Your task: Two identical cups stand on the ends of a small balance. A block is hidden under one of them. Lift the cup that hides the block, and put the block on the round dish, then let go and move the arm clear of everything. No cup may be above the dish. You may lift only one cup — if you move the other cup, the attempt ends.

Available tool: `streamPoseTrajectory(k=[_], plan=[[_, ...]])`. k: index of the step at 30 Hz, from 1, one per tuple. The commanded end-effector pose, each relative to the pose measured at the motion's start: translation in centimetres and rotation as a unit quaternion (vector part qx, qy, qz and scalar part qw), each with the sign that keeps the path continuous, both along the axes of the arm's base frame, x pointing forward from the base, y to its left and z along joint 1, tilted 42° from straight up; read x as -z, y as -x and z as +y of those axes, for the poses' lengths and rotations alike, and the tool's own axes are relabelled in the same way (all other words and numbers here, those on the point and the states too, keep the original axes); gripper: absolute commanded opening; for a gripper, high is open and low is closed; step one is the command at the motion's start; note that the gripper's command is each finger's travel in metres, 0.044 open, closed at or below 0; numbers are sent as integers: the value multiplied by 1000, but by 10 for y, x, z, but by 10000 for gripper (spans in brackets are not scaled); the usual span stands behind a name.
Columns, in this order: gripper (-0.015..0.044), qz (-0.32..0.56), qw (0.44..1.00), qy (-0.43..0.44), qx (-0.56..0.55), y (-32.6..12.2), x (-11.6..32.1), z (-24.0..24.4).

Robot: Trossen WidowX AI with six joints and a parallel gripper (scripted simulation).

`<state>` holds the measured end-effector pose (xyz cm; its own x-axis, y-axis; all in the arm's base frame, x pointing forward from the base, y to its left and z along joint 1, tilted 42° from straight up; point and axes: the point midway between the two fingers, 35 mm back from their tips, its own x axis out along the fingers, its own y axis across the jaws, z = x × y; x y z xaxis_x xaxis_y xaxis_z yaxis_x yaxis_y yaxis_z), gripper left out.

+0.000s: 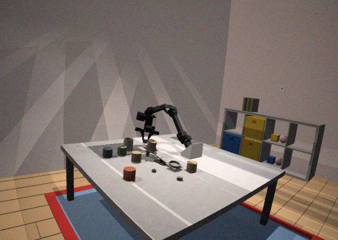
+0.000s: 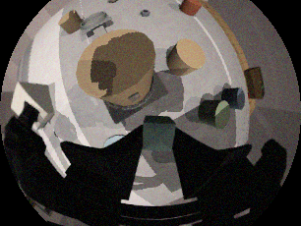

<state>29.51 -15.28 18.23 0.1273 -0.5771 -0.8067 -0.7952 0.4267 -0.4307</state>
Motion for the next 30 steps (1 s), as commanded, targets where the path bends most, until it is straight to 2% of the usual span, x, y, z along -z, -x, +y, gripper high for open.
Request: streamPoseTrajectory(k=[1, 12, 21, 30], plan=[[0, 50, 999, 22, -6, 32, -3, -15], [0, 180, 982, 50, -28, 107, -12, -40], [0, 182, 982, 50, -29, 108, -10, -41], [0, 182, 982, 51, -29, 113, 16, -65]])
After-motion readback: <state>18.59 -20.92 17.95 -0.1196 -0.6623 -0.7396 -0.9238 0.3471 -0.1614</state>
